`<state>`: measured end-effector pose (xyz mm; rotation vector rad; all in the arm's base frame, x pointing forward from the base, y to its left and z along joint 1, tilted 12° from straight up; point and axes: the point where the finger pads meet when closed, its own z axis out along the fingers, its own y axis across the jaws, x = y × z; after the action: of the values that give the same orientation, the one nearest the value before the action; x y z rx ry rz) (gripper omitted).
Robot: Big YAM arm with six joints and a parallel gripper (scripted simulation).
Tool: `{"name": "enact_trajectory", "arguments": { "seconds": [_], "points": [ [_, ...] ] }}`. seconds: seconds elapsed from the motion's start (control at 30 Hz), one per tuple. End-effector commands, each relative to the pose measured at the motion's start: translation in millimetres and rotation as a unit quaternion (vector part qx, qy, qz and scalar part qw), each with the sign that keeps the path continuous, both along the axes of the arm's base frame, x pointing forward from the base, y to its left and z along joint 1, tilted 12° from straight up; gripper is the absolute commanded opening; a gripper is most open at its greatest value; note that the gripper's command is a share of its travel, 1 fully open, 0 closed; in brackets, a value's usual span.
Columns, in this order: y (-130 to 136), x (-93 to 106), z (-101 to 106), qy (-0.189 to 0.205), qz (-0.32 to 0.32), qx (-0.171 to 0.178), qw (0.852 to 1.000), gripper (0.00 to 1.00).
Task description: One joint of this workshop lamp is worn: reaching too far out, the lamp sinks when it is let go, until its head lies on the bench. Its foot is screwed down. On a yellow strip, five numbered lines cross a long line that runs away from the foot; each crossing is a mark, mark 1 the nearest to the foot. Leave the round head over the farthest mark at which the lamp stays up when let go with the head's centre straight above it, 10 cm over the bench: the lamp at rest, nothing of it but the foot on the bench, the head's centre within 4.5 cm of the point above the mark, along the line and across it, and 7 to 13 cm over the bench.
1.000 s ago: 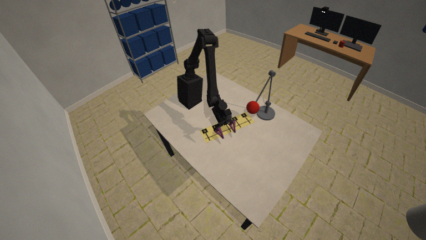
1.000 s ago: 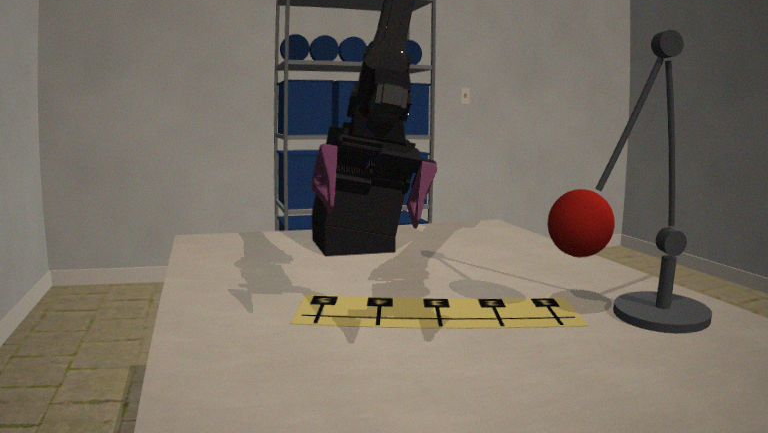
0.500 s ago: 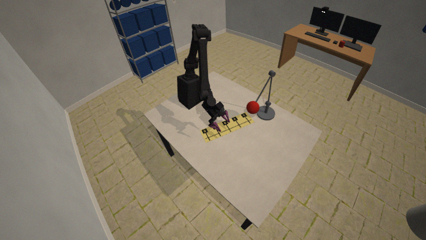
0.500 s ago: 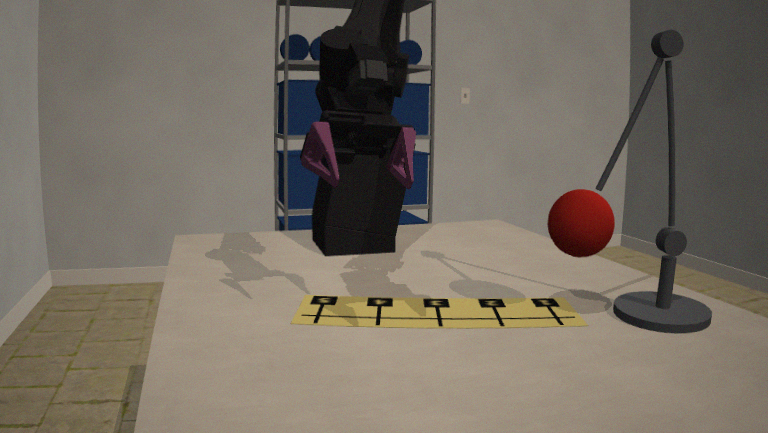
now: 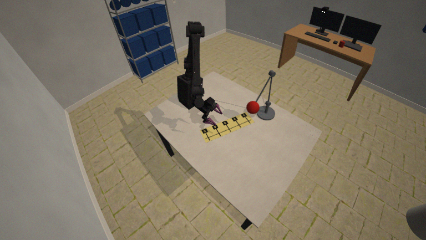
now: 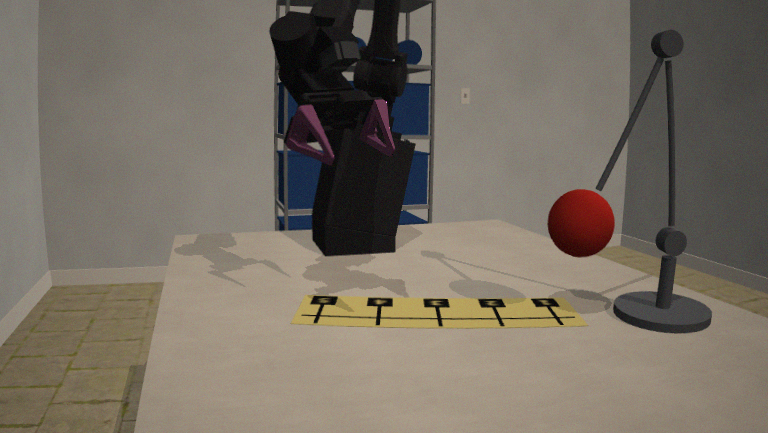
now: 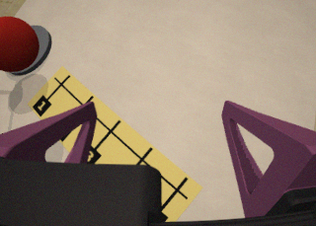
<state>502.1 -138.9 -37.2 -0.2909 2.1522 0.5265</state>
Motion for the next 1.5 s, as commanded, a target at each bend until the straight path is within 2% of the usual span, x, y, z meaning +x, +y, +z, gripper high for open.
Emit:
{"name": "enact_trajectory", "arguments": {
  "seconds": [0.0,0.07,0.57,0.63,1.13,1.2,1.47],
  "points": [
    [-17.9,1.6,24.0,-0.022,0.045,-0.030,0.998,1.00],
    [-17.9,1.6,24.0,-0.022,0.045,-0.030,0.998,1.00],
    [-48.2,-52.9,47.5,-0.020,0.176,0.046,0.983,1.00],
    [-48.2,-52.9,47.5,-0.020,0.176,0.046,0.983,1.00],
    [-92.9,-91.8,79.1,-0.028,0.267,0.114,0.957,1.00],
    [-92.9,-91.8,79.1,-0.028,0.267,0.114,0.957,1.00],
    [-27.3,-71.2,88.0,-0.025,0.275,0.088,0.957,1.00]
  ]
}}
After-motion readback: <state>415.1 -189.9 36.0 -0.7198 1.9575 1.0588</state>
